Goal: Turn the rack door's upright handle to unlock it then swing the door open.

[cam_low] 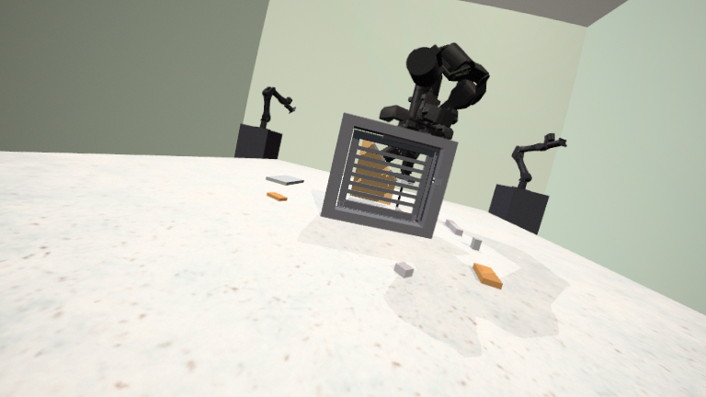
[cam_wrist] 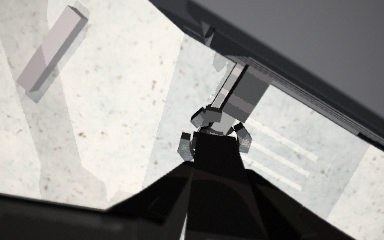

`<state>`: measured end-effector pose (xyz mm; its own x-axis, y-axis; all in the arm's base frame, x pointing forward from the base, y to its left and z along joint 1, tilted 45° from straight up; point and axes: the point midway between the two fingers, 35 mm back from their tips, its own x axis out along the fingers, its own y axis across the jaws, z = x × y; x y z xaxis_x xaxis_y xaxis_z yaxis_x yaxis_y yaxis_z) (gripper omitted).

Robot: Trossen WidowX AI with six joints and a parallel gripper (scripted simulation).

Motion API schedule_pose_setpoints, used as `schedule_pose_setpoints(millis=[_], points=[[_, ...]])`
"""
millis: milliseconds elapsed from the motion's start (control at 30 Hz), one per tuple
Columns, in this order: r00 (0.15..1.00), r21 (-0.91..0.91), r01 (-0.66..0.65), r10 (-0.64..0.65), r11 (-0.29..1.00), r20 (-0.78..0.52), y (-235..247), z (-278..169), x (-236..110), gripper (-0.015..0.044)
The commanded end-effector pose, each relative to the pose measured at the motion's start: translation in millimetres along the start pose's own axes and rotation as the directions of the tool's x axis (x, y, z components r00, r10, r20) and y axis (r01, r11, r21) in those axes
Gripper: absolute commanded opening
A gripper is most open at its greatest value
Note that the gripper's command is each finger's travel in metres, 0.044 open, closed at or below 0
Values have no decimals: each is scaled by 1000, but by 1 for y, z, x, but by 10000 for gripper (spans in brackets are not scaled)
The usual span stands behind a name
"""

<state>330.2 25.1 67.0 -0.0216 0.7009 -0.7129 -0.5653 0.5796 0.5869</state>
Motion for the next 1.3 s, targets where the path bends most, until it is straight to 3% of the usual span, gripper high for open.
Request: schedule_pose_setpoints(millis=[0, 400, 667, 900, 1200, 1267], points=[[1000, -171, -2, 2, 985, -2, 0, -1, 1, 14], [1000, -692, -3, 2, 722, -2, 0, -1, 1, 14], [1000, -916, -3, 2, 401, -2, 0, -1, 1, 14], [1000, -997, -2, 2, 77, -2, 0, -1, 1, 14], [1000, -999, -2, 2, 44, -2, 0, -1, 1, 14], [1000, -999, -2, 2, 44, -2, 0, -1, 1, 66]])
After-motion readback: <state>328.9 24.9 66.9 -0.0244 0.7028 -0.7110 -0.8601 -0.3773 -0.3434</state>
